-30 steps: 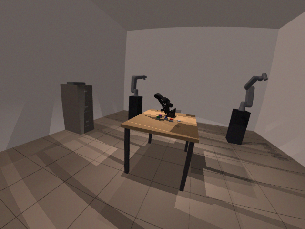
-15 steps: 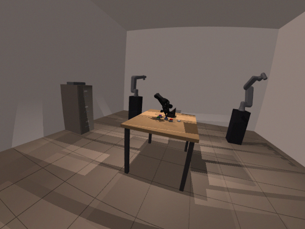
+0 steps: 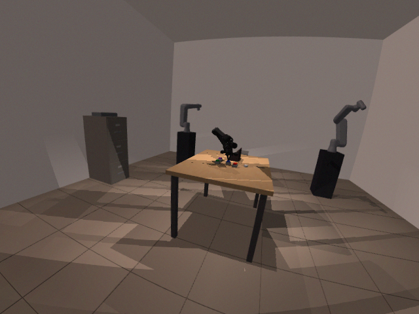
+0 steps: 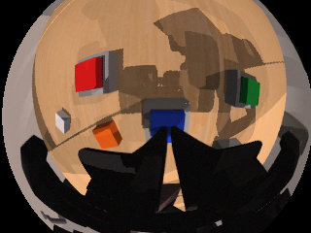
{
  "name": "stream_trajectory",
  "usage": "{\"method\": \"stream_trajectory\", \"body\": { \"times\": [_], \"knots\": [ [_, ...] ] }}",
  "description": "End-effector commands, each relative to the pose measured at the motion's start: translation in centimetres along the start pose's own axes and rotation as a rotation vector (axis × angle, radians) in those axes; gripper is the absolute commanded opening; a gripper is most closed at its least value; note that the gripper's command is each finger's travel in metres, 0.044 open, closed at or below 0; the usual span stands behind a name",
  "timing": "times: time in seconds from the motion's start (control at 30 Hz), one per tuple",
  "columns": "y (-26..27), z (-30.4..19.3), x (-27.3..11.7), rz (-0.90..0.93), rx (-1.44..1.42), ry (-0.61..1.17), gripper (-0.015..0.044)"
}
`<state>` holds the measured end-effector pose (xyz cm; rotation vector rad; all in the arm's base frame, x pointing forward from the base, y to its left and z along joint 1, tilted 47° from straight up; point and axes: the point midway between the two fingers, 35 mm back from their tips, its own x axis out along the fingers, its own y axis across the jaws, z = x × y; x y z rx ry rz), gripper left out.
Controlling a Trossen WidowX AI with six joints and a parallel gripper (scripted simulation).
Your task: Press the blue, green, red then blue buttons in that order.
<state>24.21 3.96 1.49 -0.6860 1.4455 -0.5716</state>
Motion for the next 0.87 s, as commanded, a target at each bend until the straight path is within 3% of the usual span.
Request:
{"method": "stream_trajectory", "body": {
  "times": [0.0,0.13,0.23,0.6,0.83],
  "knots": [
    [0.1,0.1,-2.5,0.005,0.001,-0.005,0.002],
    [0.1,0.0,-2.7,0.004,0.0,-0.005,0.002],
    [1.9,0.8,-3.7,0.011,-0.001,-0.007,0.0099],
    [17.6,0.5,-8.9,0.021,0.0,-0.007,0.0387],
    [19.8,-0.3,-9.3,0.017,0.002,-0.006,0.04]
  ]
}}
